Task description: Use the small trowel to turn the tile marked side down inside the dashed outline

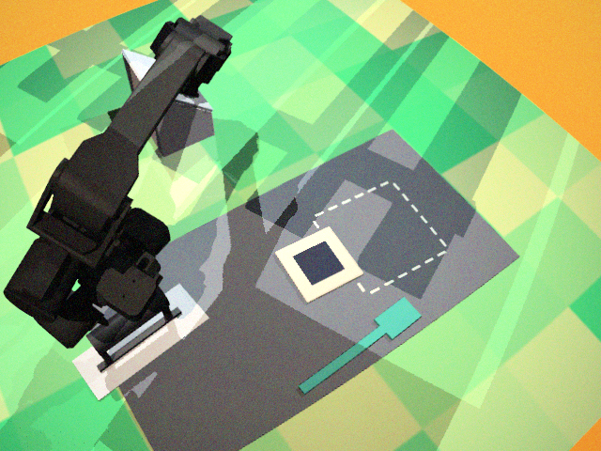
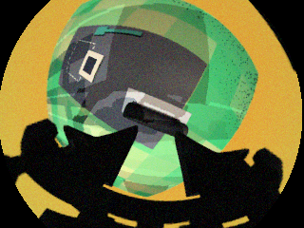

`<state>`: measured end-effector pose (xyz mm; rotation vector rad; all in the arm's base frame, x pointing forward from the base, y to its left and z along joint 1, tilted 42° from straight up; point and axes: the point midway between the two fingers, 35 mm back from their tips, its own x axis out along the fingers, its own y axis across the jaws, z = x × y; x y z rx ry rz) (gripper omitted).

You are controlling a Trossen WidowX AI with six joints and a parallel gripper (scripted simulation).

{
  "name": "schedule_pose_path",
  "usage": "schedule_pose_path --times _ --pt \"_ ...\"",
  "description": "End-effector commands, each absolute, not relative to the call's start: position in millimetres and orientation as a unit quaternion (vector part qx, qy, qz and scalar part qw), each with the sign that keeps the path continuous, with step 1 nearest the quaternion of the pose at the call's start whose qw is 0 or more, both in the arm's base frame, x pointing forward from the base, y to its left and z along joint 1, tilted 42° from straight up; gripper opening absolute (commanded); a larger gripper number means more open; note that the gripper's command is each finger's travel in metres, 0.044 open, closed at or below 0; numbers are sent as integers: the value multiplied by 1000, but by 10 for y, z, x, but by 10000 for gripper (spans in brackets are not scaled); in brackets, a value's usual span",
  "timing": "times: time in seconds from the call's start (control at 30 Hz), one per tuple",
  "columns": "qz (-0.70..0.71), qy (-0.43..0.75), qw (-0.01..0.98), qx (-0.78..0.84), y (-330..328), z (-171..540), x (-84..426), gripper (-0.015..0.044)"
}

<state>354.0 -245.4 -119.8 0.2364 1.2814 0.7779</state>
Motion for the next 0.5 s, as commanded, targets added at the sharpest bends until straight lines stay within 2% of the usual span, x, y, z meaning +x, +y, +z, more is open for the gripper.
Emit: schedule_pose_path --times 0.0,0.47 --pt "397 551 732 53 -2449 -1192 3543 270" --pt "519 438 723 -123 -2442 -1190 3537 270"
